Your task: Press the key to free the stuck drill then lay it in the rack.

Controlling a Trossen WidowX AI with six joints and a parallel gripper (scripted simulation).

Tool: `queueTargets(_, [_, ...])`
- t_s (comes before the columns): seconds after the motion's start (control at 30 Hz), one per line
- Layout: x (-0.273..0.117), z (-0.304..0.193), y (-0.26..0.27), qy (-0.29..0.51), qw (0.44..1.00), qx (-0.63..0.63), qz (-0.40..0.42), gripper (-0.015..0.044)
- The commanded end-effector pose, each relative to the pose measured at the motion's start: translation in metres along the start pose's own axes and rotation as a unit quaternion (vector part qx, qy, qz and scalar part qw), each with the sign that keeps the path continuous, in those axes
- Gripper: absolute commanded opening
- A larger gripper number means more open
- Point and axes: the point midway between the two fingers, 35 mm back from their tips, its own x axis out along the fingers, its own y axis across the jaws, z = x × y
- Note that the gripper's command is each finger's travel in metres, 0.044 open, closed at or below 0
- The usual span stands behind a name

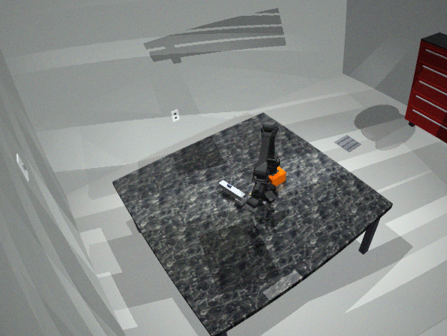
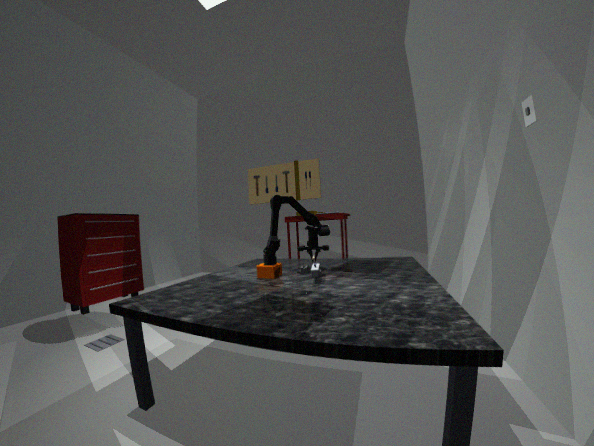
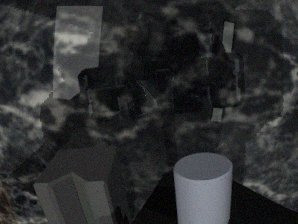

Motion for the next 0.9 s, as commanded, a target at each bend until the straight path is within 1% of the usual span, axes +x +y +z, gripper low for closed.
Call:
queueTargets(0.0, [-0.001,0.001,0.007,0.000,1.000,0.002,-0.005,0.0000])
queueTargets(0.87, [-0.001,0.009,0.056,0.000,1.000,0.002,-0.003,0.0000])
